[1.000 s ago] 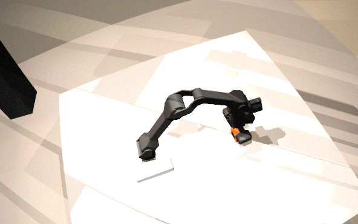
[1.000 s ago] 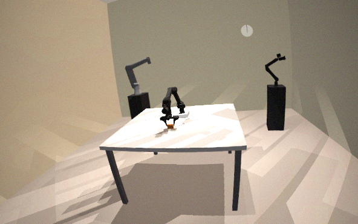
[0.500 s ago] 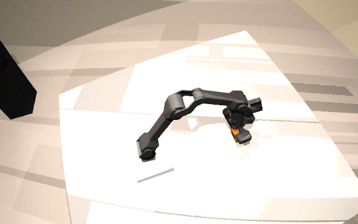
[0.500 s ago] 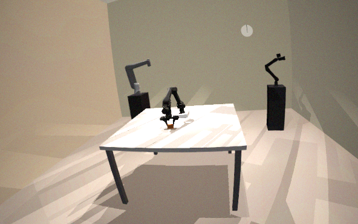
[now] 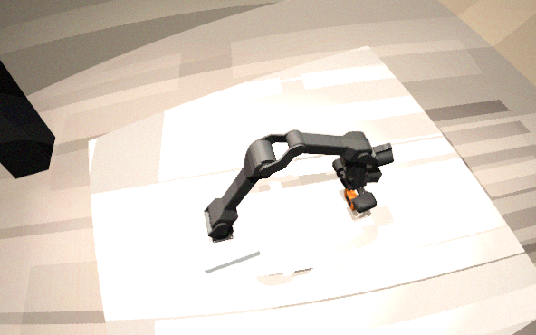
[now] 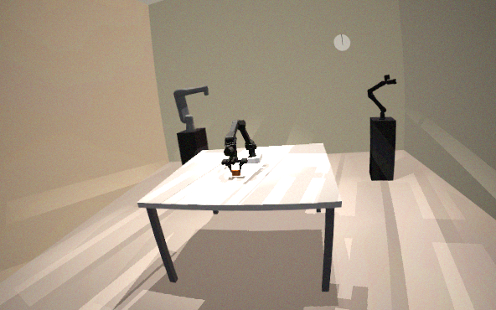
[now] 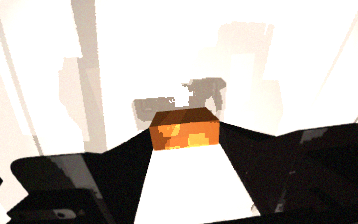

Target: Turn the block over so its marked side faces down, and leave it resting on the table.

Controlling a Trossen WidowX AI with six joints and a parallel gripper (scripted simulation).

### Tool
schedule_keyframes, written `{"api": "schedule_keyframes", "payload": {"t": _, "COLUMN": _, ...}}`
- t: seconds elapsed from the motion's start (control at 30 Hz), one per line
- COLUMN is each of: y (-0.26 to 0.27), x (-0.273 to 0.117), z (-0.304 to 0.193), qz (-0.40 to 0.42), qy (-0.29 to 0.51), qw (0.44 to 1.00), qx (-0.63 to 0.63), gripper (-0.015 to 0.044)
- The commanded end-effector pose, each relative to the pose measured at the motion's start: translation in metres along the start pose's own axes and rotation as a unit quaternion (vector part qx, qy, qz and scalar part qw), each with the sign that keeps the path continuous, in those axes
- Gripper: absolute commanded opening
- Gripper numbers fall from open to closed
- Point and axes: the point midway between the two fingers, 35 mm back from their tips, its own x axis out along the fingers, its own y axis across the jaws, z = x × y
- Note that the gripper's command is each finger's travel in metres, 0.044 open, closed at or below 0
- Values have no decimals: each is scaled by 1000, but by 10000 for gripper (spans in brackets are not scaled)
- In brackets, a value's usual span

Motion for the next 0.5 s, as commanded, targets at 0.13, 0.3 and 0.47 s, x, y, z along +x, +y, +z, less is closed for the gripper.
{"api": "schedule_keyframes", "payload": {"t": 0.13, "y": 0, "x": -14, "z": 3, "qz": -1, "qy": -13, "qw": 1000, "qx": 0, "gripper": 0}}
{"api": "schedule_keyframes", "payload": {"t": 0.3, "y": -1, "x": -10, "z": 6, "qz": 0, "qy": -45, "qw": 999, "qx": 1, "gripper": 0}}
{"api": "schedule_keyframes", "payload": {"t": 0.47, "y": -1, "x": -6, "z": 7, "qz": 1, "qy": -79, "qw": 997, "qx": 2, "gripper": 0}}
